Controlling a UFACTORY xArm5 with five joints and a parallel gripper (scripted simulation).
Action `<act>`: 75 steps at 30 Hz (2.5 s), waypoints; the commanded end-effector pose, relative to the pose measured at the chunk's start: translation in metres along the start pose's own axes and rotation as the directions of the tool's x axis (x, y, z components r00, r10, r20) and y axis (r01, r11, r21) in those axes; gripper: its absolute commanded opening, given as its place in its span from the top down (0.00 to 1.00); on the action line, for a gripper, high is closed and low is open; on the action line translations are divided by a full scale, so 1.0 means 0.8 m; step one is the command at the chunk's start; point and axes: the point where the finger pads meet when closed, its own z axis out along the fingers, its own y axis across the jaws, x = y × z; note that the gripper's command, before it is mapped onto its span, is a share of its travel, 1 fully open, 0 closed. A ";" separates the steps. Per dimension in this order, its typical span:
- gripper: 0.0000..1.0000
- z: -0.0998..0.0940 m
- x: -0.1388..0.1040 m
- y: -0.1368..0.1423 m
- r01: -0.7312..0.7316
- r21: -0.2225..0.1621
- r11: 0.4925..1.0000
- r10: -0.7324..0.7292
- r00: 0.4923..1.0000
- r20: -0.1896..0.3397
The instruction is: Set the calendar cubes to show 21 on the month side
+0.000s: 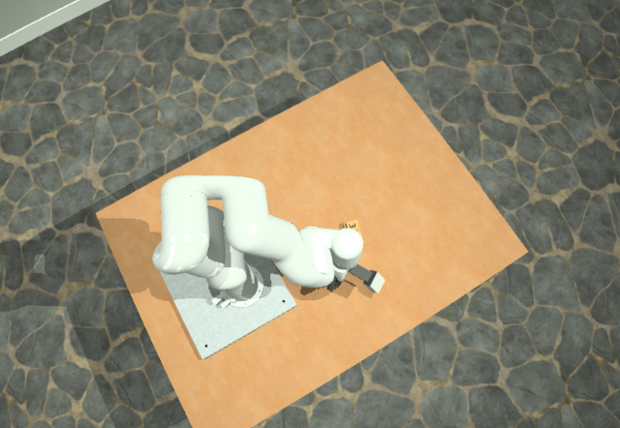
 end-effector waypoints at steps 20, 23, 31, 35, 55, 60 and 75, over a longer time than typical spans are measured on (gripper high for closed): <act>0.00 -0.070 0.002 0.000 0.000 0.002 1.000 0.000 1.000 -0.003; 0.00 -0.070 0.002 0.000 0.000 0.002 1.000 0.000 1.000 -0.003; 0.00 -0.070 0.002 -0.001 0.006 0.002 1.000 -0.006 1.000 -0.003; 0.00 -0.070 0.002 -0.004 0.061 0.002 0.998 -0.061 0.998 -0.003; 0.00 -0.074 0.001 -0.032 0.560 0.002 0.829 -0.560 0.829 -0.005; 0.00 -0.074 0.001 -0.041 0.690 0.001 0.724 -0.690 0.724 -0.005; 0.00 -0.076 -0.002 -0.066 0.938 0.000 0.345 -0.938 0.345 -0.006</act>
